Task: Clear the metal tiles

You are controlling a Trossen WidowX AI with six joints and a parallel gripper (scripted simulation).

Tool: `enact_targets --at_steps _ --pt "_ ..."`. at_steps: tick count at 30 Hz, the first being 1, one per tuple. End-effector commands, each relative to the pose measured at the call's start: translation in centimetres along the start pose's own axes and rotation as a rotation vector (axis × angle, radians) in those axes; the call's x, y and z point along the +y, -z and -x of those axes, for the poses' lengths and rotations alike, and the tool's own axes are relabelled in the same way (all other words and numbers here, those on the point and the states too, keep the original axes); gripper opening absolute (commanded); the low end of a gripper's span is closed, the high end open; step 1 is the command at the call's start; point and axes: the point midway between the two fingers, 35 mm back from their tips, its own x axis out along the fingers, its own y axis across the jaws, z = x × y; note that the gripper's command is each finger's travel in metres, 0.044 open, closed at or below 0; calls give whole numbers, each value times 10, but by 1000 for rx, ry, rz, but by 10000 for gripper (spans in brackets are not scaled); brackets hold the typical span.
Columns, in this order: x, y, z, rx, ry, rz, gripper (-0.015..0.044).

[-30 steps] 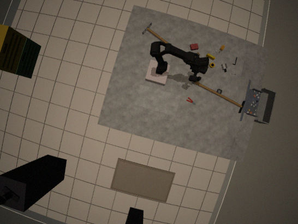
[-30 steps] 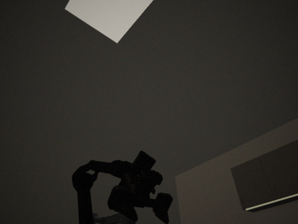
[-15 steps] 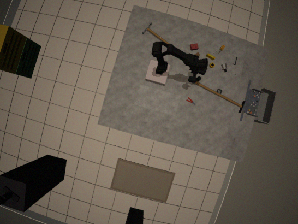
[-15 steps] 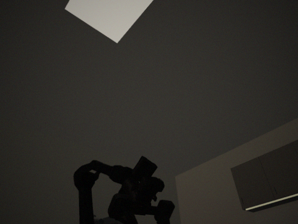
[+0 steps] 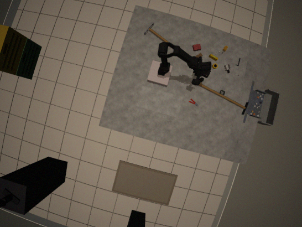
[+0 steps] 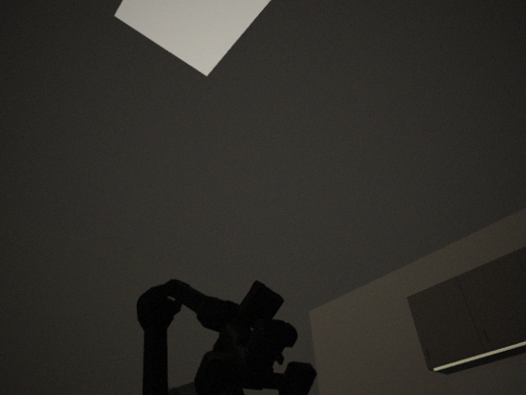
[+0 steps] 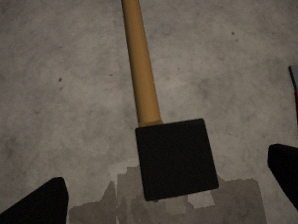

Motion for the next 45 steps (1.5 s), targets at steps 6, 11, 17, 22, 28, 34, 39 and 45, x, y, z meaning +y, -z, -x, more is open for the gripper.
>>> enact_targets --at_steps 6,11,17,22,28,34,39,45 --pt "0 4 -16 10 -2 5 440" --pt "0 4 -24 10 -2 5 440" --pt "0 5 -33 9 -2 5 440" --pt "-1 6 -42 9 -2 5 440" --pt "-1 7 -49 9 -2 5 440" --pt "-1 3 -45 0 1 1 282" --pt "-1 3 -45 0 1 1 151" --pt "-1 3 -45 0 1 1 92"
